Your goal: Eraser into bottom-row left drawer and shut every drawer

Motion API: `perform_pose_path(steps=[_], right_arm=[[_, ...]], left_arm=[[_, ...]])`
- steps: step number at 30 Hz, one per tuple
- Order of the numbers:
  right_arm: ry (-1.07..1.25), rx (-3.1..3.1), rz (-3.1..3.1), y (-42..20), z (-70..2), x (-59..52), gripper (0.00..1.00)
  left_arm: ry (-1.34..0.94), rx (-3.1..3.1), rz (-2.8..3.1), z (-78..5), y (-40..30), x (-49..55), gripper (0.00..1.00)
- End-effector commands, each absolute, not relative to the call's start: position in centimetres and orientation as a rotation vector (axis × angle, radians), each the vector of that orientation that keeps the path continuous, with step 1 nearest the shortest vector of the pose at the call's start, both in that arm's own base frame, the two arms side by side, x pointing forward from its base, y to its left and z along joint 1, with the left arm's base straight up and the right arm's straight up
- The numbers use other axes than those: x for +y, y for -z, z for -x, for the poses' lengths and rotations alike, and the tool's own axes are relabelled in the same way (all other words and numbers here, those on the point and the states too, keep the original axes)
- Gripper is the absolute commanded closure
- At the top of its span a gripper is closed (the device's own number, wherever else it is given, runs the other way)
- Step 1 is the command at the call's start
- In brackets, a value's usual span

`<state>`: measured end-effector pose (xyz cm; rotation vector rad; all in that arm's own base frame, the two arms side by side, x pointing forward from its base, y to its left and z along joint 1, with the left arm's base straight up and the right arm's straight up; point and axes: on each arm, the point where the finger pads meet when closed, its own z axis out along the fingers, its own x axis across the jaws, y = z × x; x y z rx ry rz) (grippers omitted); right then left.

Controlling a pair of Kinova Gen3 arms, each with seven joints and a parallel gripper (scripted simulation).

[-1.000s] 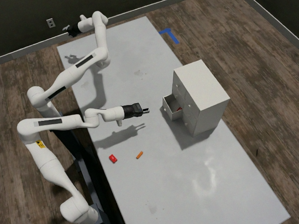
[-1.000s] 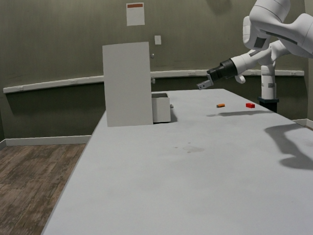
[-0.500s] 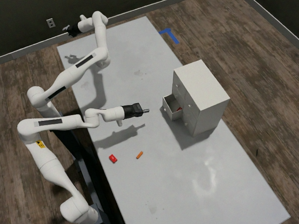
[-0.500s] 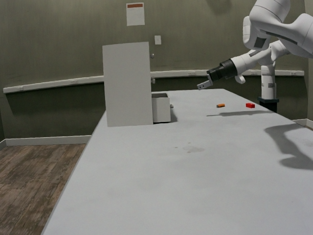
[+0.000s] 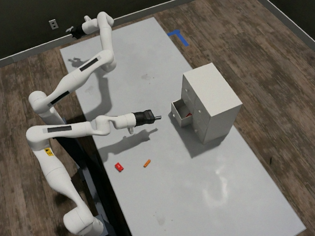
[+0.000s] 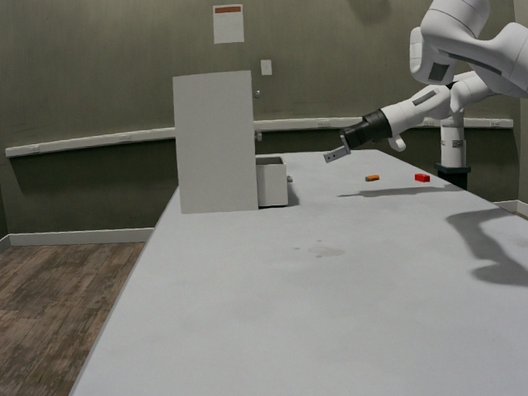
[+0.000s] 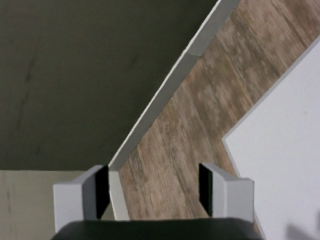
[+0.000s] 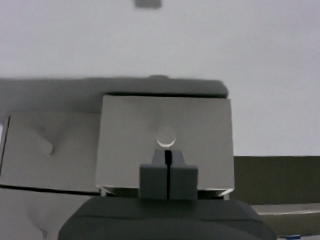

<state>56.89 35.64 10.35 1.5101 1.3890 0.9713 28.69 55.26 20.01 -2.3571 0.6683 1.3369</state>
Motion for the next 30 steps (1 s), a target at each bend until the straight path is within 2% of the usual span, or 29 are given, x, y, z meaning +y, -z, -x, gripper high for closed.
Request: perform_pose_path(steps=[1,11,30], right_arm=[[-0.974,1.387,-1.51,-9.3,-58.0,35.5,1.0],[-0.974,1.387,-1.51,-6.2,-60.8,35.2,1.0],[-0.974,1.387,-1.51,-6.0,-61.0,35.2,1.0]], left_arm=[[-1.335,0.667,2.356,-28.7,-20.2,55.3,0.0],[-1.335,0.667,2.356,-28.7,-20.2,55.3,0.0],[-1.335,0.667,2.356,-28.7,-20.2,55.3,0.0]])
